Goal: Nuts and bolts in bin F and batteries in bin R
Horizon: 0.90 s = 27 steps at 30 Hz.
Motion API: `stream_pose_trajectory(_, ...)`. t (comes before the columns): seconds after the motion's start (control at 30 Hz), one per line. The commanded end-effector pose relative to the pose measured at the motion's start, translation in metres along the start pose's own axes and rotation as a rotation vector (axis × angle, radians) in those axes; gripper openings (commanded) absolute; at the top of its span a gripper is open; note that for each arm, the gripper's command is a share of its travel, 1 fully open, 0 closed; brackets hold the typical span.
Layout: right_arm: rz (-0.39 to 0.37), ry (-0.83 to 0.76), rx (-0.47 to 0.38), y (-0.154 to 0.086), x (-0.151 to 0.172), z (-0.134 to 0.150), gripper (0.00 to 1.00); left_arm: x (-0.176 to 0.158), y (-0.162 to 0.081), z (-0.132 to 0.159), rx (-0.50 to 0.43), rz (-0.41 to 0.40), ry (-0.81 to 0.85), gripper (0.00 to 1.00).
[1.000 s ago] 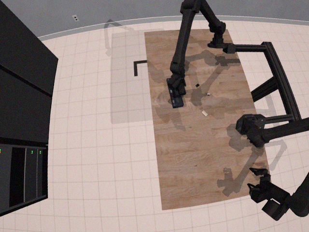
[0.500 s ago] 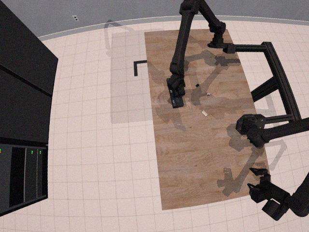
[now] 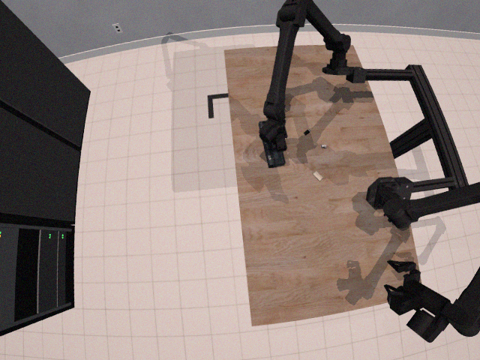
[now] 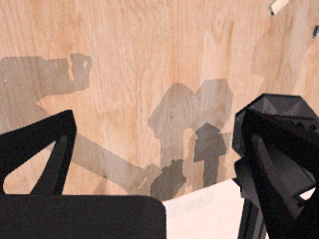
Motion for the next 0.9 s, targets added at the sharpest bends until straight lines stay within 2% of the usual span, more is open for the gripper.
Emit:
stream_pose_trajectory(0.0,-0.001,-0.019,0.005,0.011,0.002,-0.002,0.10,0.005,-0.023,-0.002,-0.043,-0.041,-0.009,1.00)
stream_pose_trajectory(0.17,-0.006,-0.016,0.006,0.023,0.003,0.000,0.10,0.005,-0.023,-0.002,-0.043,-0.041,-0.009,1.00)
stream_pose_trajectory(0.27,0.008,-0.044,0.009,0.015,0.009,-0.011,0.10,0.005,-0.023,-0.002,-0.043,-0.041,-0.009,1.00)
stream_pose_trajectory(0.63,0.010,-0.008,-0.005,0.012,-0.012,-0.004,0.10,0.005,-0.023,-0.002,-0.043,-0.041,-0.009,1.00)
stream_pose_trajectory(0.67,0.018,-0.003,-0.007,0.007,-0.007,-0.004,0.29,0.005,-0.023,-0.002,-0.043,-0.041,-0.009,1.00)
stream_pose_trajectory(0.87,0.018,-0.003,-0.007,0.006,-0.007,-0.004,0.29,0.005,-0.023,-0.002,-0.043,-0.041,-0.009,1.00)
Point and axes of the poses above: on each arm, the point where the finger pads meet when closed, its own y axis out along the fingers, its own x axis across the jaws, z = x × y, the point moved 9 cm from there along -y, back along the fingers, and after that the axes turned 4 degrees about -y, right-handed, at the moved point
